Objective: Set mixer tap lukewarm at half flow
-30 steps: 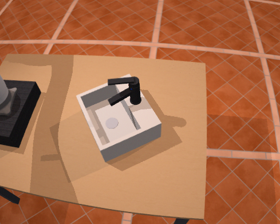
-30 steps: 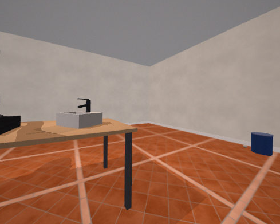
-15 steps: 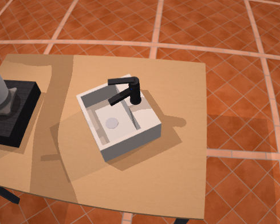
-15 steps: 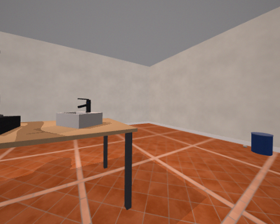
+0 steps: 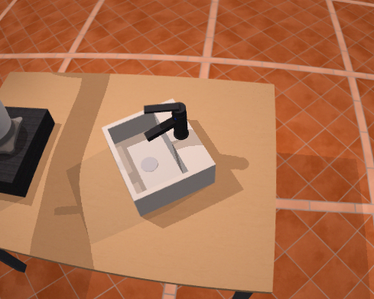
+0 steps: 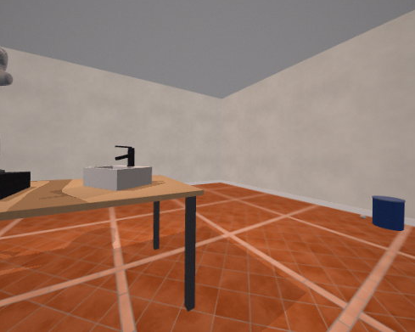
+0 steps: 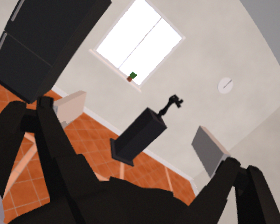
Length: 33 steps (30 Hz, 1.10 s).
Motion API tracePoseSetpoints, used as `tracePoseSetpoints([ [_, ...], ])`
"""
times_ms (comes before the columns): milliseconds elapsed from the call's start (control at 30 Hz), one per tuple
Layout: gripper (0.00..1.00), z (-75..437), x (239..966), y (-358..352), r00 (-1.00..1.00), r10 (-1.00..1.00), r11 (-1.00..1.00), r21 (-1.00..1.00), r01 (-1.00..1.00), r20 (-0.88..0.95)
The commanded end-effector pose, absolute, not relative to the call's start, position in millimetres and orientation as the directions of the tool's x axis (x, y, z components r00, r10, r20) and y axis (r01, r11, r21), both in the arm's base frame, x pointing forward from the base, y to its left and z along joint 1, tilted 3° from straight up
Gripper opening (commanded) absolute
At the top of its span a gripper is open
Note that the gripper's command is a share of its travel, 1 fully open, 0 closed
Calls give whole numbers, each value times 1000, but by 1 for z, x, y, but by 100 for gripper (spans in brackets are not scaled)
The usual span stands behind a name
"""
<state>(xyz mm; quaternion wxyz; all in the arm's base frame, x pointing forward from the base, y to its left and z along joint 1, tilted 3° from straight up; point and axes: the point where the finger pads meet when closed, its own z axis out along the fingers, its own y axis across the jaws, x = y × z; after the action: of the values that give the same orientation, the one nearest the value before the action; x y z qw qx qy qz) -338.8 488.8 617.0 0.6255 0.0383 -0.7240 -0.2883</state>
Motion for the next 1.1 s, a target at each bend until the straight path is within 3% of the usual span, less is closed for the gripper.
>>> tracePoseSetpoints([
  [0, 100, 595, -292, 527, -278, -304, 850, 391, 352, 911],
  [167, 100, 563, -219, 563, -359, -7, 831, 205, 517, 933],
  [233, 100, 552, -191, 577, -359, -7, 831, 205, 517, 933],
  [400, 100, 522, -110, 600, -352, 218, 754, 72, 653, 910],
  [467, 100, 522, -110, 600, -352, 218, 754, 72, 653, 910],
  [500, 100, 506, -64, 609, -335, 296, 713, 26, 701, 894],
  [633, 100, 489, -10, 614, -310, 374, 663, -18, 748, 874],
  [800, 100, 460, 77, 608, -183, 589, 463, -142, 875, 787],
  [867, 100, 450, 110, 606, -183, 589, 463, -142, 875, 787],
  [967, 100, 435, 160, 591, -59, 701, 291, -210, 933, 711],
  [1033, 100, 435, 160, 591, -59, 701, 291, -210, 933, 711],
  [1067, 100, 421, 205, 577, 13, 744, 197, -238, 951, 668],
])
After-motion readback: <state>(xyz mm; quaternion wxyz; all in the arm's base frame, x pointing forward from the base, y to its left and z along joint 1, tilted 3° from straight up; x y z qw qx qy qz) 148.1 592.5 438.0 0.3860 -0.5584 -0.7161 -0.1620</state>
